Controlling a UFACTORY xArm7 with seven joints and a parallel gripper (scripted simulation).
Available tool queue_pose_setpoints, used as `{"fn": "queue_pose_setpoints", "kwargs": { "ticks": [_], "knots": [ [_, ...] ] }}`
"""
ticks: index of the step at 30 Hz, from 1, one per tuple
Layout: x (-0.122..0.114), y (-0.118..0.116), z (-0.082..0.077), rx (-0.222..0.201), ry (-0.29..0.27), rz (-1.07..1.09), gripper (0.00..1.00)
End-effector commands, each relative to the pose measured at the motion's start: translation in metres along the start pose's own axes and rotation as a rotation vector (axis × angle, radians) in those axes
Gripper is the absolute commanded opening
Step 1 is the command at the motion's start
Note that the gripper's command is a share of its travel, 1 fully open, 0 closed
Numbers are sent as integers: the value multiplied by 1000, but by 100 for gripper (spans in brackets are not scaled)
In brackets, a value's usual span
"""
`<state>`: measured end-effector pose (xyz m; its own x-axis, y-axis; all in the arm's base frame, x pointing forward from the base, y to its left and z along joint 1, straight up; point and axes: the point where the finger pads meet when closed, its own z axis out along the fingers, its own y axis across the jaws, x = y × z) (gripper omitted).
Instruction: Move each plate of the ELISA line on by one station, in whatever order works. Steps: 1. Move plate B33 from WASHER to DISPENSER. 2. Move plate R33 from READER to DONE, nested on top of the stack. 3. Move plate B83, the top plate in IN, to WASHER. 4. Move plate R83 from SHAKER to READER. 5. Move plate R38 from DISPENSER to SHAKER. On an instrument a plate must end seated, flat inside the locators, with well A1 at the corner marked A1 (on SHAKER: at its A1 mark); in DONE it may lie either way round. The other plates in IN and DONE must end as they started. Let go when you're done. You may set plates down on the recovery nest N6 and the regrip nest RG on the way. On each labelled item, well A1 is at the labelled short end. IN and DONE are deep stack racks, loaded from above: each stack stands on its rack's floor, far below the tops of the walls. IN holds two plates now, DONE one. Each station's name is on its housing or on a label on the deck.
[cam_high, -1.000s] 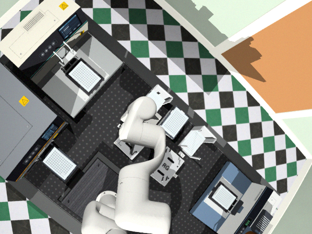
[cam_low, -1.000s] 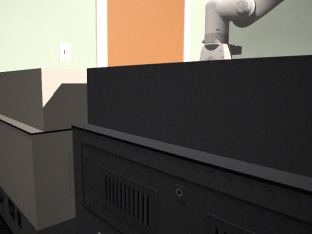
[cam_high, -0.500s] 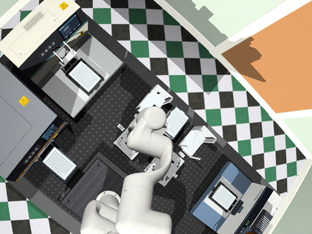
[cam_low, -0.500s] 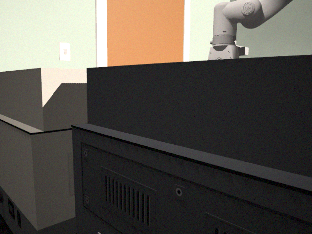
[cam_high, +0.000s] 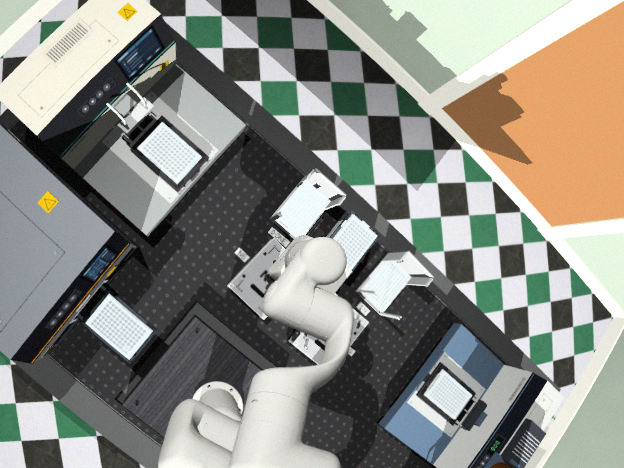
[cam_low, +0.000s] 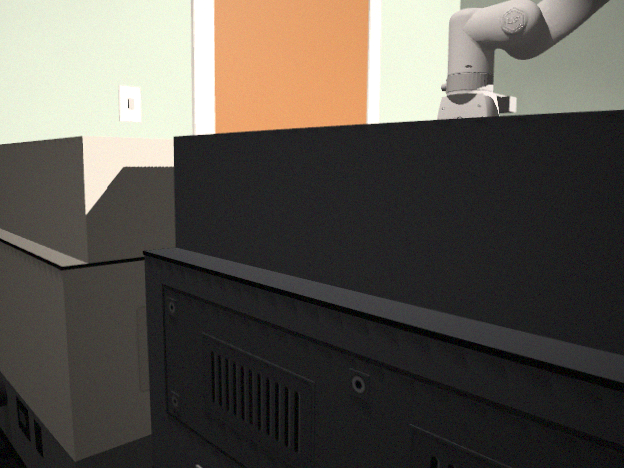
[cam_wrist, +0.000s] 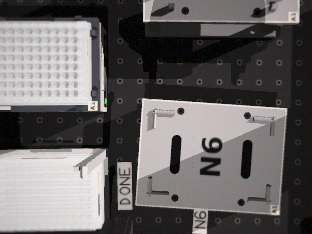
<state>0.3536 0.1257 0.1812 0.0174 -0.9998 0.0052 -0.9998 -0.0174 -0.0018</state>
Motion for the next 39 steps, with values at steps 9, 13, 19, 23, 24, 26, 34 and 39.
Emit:
{"fn": "queue_pose_setpoints", "kwargs": {
  "ticks": [9, 13, 19, 23, 24, 26, 34, 39],
  "knots": [
    [27, 11, -2, 5, -1, 0, 100],
    [39, 17, -2, 5, -1, 0, 100],
    [57, 25, -2, 5, -1, 0, 100],
    [66, 30, -2, 5, -1, 0, 100],
    [66, 30, -2, 5, -1, 0, 100],
    [72, 33, -2, 5, -1, 0, 100],
    [96, 44, -2, 5, -1, 0, 100],
    [111, 51, -2, 5, 0, 0, 100]
  ]
}}
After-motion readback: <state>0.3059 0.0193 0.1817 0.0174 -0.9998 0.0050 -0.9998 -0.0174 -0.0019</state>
